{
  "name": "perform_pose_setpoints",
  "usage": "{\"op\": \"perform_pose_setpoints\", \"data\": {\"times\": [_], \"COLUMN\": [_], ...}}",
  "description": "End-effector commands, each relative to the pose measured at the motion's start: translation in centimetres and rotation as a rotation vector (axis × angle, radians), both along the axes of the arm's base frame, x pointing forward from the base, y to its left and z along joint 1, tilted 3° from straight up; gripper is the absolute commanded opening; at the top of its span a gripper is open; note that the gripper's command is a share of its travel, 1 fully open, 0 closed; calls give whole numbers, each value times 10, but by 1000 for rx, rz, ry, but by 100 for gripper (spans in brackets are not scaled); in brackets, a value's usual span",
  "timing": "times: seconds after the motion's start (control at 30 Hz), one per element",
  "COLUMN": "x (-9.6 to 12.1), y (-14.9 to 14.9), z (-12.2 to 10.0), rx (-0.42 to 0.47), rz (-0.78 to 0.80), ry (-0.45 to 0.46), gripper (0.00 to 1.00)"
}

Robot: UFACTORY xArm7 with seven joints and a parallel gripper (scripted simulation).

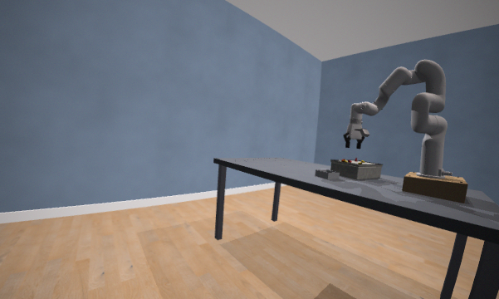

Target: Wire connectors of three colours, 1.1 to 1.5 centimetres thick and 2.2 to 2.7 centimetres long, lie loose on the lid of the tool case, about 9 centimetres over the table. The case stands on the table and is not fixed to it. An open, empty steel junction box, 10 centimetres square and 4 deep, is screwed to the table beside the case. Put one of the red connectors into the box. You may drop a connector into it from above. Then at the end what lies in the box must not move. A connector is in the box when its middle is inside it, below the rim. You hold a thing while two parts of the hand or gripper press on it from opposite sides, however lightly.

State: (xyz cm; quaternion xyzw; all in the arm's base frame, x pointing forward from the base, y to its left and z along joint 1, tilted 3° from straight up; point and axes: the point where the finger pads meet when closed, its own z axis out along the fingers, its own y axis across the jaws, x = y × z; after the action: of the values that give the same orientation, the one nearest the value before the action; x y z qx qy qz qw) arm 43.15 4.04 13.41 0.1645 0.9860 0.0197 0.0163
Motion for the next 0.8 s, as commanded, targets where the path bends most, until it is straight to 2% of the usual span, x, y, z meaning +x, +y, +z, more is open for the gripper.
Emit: {"op": "perform_pose_setpoints", "data": {"times": [0.0, 0.27, 0.33, 0.37, 0.77], "x": [4, 6, 6, 6, 5], "y": [-13, -31, -31, -38, -62], "z": [14, 32, 32, 39, 65], "rx": [-5, 5, 5, 9, 27], "rz": [-190, -460, -460, -558, -944], "ry": [8, 16, 16, 19, 30], "gripper": [100, 100, 100, 100, 100]}}
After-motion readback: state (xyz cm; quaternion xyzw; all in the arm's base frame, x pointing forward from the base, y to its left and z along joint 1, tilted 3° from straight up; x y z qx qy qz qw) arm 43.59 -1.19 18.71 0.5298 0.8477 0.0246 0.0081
